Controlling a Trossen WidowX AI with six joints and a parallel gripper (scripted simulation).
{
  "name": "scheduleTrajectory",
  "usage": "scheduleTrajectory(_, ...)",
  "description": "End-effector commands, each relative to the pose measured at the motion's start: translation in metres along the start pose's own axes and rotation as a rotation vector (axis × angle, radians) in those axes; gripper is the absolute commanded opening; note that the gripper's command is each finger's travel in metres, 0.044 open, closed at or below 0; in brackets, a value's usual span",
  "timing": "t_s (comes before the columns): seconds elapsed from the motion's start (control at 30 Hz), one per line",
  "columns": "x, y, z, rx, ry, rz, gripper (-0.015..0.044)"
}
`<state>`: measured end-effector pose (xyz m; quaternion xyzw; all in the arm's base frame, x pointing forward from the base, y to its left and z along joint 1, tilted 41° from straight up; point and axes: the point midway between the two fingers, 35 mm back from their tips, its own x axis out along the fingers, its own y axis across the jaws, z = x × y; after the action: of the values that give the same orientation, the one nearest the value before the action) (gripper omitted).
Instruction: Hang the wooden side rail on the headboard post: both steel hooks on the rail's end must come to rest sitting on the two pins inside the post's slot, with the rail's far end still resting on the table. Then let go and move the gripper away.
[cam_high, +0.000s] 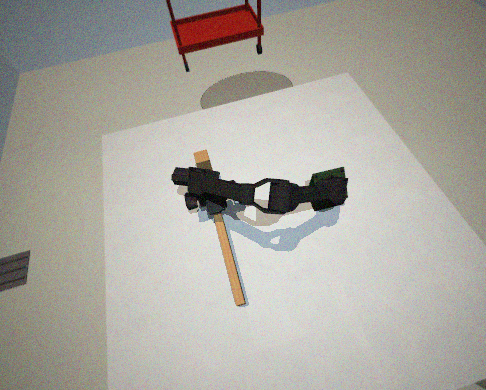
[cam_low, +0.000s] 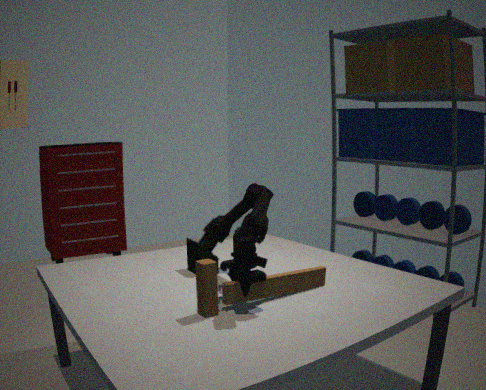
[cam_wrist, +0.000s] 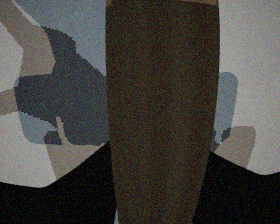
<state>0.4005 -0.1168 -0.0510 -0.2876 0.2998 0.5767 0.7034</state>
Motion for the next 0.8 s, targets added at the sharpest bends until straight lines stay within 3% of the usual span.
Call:
scheduleTrajectory(0.0,-0.0043,0.0001,-0.004,-0.001,0.008,-0.005,0.0)
scheduleTrajectory(0.77,-0.0035,0.0,-0.0064,-0.001,0.008,-0.005,0.0)
